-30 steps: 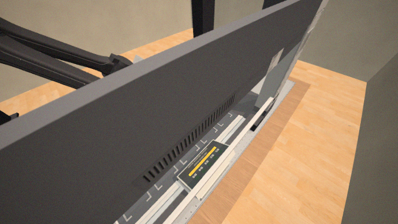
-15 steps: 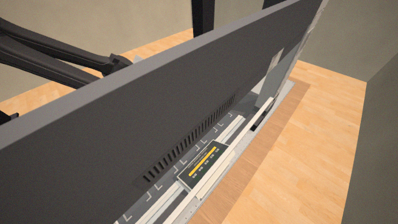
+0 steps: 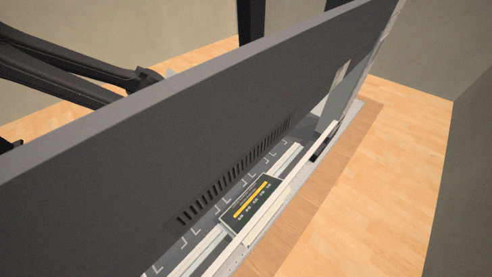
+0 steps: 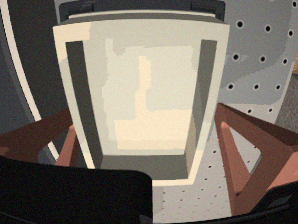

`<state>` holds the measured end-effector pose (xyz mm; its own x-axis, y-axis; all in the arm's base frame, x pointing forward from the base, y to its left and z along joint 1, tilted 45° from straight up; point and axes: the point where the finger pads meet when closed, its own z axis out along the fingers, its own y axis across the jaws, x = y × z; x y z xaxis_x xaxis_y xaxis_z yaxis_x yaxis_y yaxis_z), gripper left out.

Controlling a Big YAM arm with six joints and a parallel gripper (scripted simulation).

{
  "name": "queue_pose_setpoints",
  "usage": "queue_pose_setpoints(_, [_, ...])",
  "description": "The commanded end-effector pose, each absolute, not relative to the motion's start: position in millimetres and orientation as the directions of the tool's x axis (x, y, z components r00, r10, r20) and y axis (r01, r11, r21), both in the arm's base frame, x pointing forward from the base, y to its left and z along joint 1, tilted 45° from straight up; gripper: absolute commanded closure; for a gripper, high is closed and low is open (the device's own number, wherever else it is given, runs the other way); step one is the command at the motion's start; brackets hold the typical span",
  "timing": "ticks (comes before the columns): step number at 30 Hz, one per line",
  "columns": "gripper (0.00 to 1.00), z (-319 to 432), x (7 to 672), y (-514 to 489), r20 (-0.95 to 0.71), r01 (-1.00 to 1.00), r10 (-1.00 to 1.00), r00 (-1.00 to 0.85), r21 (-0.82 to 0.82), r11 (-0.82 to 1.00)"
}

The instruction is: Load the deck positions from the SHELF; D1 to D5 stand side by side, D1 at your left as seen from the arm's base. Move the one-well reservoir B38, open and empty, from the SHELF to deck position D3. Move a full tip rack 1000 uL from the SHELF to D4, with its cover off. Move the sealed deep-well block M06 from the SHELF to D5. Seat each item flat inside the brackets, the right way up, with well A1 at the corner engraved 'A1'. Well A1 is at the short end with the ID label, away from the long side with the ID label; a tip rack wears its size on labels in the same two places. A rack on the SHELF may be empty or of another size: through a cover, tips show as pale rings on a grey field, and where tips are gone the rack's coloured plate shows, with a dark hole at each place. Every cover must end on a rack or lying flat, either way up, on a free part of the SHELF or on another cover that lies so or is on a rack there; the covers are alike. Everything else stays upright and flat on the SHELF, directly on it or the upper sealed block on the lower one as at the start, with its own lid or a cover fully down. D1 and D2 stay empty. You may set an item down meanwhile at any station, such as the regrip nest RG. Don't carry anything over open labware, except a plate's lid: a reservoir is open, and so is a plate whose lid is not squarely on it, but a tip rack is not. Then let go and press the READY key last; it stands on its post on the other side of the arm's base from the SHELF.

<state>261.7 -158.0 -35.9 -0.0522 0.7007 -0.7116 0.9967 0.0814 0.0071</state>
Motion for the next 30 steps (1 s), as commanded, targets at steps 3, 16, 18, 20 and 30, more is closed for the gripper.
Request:
queue_pose_setpoints(3, [0.0, -27.9, 275.4, -155.3, -0.718, 0.993, 0.695, -0.039, 0.05, 0.107])
queue_pose_setpoints(16, [1.0, -31.9, 270.1, -157.0, -0.716, 0.995, 0.697, -0.041, 0.033, 0.092])
queue_pose_setpoints(18, [1.0, -31.9, 270.1, -157.0, -0.716, 0.995, 0.697, -0.041, 0.033, 0.092])
queue_pose_setpoints(20, [1.0, -31.9, 270.1, -157.0, -0.716, 0.995, 0.697, -0.041, 0.033, 0.092])
queue_pose_setpoints(30, [1.0, -31.9, 270.1, -157.0, -0.716, 0.995, 0.697, -0.041, 0.033, 0.092])
